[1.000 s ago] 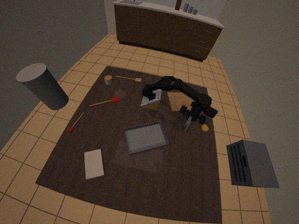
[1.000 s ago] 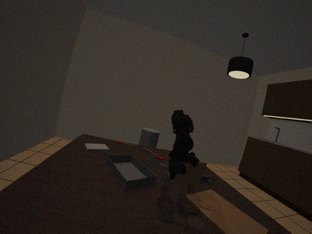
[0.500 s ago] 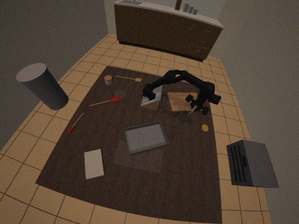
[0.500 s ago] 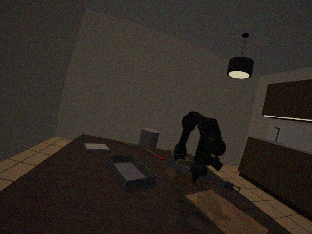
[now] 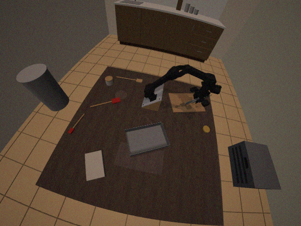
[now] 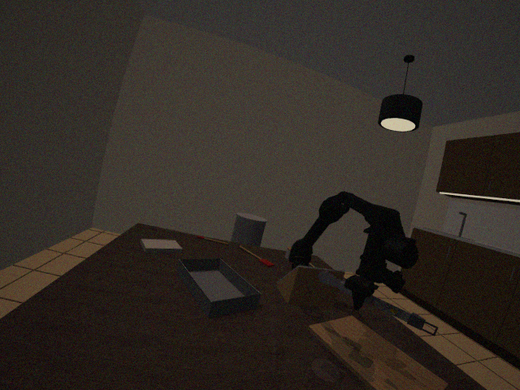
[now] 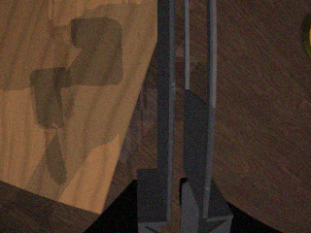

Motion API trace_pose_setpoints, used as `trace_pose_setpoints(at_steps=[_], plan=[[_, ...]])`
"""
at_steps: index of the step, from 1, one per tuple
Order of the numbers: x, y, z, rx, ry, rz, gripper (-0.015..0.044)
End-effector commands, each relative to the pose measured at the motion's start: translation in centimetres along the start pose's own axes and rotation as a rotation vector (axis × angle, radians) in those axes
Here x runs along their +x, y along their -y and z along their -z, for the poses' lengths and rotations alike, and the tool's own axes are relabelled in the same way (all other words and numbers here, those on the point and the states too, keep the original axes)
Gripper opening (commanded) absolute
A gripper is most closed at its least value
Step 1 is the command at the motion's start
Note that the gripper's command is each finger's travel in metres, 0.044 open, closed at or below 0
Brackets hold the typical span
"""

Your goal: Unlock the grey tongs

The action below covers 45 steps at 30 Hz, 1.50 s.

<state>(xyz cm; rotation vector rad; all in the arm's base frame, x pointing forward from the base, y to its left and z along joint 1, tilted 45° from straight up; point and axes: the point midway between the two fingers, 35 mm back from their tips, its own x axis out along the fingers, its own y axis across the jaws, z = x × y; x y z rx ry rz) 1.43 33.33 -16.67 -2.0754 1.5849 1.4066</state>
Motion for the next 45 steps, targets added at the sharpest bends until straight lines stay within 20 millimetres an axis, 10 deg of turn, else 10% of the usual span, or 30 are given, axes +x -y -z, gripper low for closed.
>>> trace_pose_setpoints(at_steps=[1,12,45], plan=[[0.1,-2.0,-1.7,0.085,0.005,-0.006,-0.015],[1.2,-7.8,-5.5,0.325,-0.012,-0.02,-0.015],[2.5,-6.9,-6.9,0.337,0.247,0.033,-0.015]])
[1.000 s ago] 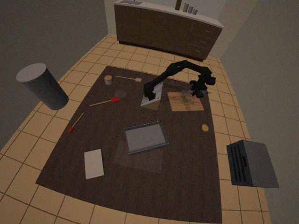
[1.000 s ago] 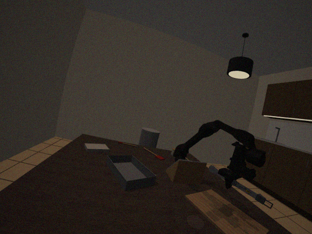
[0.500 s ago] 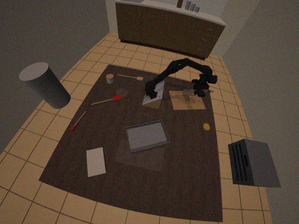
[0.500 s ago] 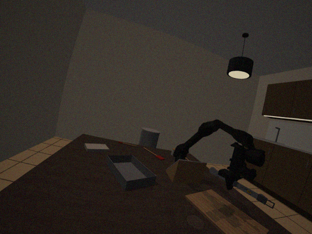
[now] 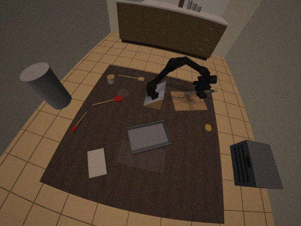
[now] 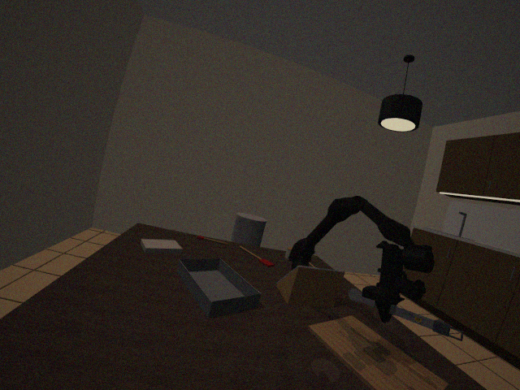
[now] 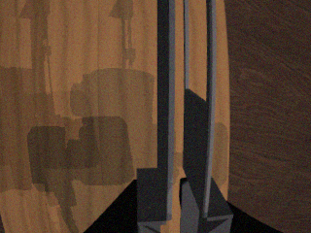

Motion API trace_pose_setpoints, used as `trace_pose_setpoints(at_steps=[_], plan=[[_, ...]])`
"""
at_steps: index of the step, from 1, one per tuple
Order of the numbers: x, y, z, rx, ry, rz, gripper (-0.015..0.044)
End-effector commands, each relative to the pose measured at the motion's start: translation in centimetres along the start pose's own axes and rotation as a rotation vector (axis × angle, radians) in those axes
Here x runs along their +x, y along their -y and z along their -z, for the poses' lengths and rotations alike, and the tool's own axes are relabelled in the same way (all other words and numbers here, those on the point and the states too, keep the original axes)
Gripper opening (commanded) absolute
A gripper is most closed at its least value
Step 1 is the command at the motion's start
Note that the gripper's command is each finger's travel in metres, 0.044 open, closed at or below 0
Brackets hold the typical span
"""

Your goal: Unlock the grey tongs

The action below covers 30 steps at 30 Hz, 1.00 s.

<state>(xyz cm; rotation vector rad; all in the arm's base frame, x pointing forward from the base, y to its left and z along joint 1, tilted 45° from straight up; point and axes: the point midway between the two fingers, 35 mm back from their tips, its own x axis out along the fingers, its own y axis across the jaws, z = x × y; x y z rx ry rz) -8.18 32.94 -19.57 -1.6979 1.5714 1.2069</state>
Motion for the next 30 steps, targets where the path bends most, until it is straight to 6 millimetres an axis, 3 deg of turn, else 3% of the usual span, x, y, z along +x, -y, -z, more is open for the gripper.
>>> trace_pose_setpoints(at_steps=[1,30], plan=[[0.05,0.02,-0.18,0.005,0.05,-0.002,-0.015],[0.35,0.14,0.58,0.009,0.403,-0.002,-0.015]])
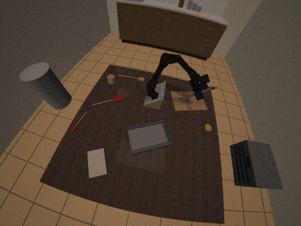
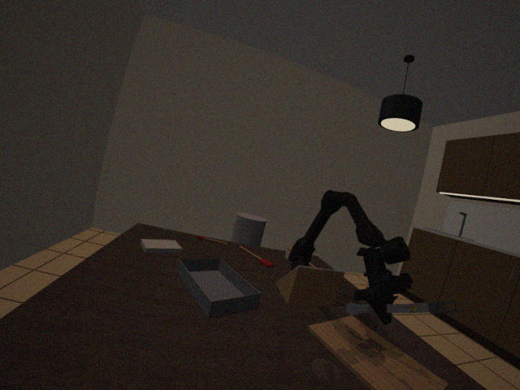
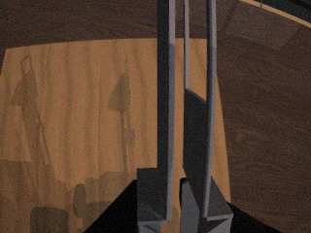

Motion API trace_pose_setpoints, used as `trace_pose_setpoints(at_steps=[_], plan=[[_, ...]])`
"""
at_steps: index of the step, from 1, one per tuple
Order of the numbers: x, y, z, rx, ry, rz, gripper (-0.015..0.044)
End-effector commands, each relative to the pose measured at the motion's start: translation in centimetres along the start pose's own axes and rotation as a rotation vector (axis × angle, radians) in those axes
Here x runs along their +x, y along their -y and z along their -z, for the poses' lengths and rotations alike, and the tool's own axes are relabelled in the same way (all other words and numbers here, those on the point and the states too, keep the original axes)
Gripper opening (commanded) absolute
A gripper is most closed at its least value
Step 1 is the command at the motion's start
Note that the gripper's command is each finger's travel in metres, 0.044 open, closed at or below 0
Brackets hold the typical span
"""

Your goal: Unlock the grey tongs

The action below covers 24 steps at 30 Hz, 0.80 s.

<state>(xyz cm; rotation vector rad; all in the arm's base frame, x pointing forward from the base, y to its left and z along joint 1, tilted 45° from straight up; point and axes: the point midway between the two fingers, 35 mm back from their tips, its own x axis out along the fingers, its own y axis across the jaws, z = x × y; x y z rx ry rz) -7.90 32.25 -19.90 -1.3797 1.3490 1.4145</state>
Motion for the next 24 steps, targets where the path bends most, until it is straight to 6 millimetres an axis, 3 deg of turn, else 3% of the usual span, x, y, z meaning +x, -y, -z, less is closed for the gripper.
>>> trace_pose_setpoints(at_steps=[1,24], plan=[[-0.3,-0.1,0.0,0.004,0.052,-0.004,-0.015],[-2.5,-0.5,2.3,0.002,0.331,-0.013,-0.015]])
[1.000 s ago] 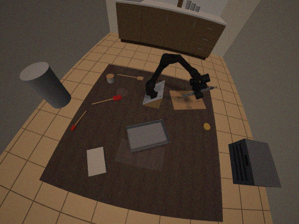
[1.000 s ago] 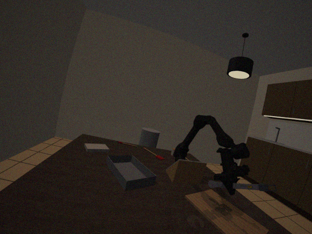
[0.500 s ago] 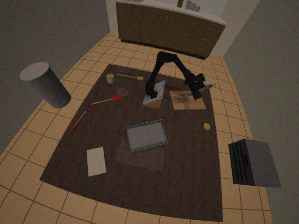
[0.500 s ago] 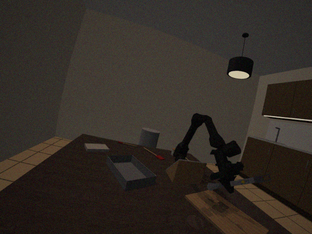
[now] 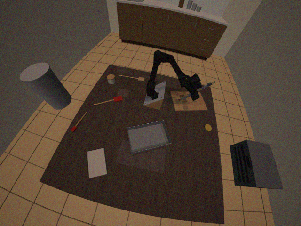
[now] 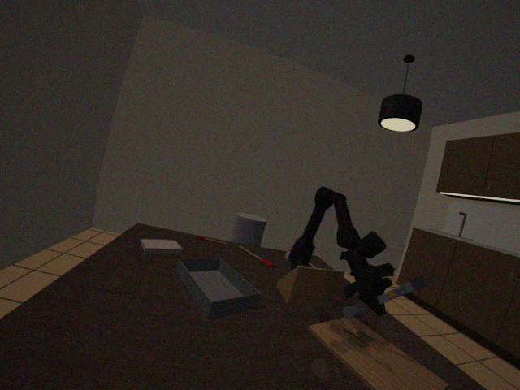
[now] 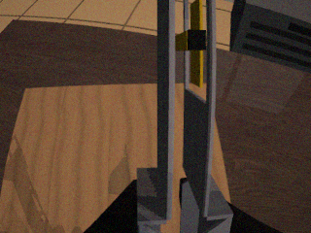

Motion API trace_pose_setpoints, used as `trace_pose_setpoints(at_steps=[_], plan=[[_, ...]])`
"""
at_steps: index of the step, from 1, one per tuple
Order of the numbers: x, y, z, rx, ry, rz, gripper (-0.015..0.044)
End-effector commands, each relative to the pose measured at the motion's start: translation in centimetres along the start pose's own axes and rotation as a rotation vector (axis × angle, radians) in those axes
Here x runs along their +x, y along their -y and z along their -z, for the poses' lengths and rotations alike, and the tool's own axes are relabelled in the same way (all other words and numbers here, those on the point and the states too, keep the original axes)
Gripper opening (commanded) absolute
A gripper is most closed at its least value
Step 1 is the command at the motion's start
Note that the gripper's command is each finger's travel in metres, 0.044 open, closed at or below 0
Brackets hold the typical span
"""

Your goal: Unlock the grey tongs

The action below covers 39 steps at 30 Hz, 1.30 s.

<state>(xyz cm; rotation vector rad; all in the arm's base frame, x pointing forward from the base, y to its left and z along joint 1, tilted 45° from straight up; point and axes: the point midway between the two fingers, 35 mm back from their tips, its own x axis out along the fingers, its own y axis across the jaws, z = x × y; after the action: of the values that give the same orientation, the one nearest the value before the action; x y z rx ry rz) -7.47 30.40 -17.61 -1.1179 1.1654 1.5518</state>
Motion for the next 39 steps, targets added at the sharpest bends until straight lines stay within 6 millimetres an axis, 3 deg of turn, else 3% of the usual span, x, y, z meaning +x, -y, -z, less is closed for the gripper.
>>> trace_pose_setpoints(at_steps=[1,39], plan=[[-0.7,-0.15,0.1,0.003,0.052,-0.005,-0.015],[-0.96,-0.2,0.23,0.003,0.07,-0.006,-0.015]])
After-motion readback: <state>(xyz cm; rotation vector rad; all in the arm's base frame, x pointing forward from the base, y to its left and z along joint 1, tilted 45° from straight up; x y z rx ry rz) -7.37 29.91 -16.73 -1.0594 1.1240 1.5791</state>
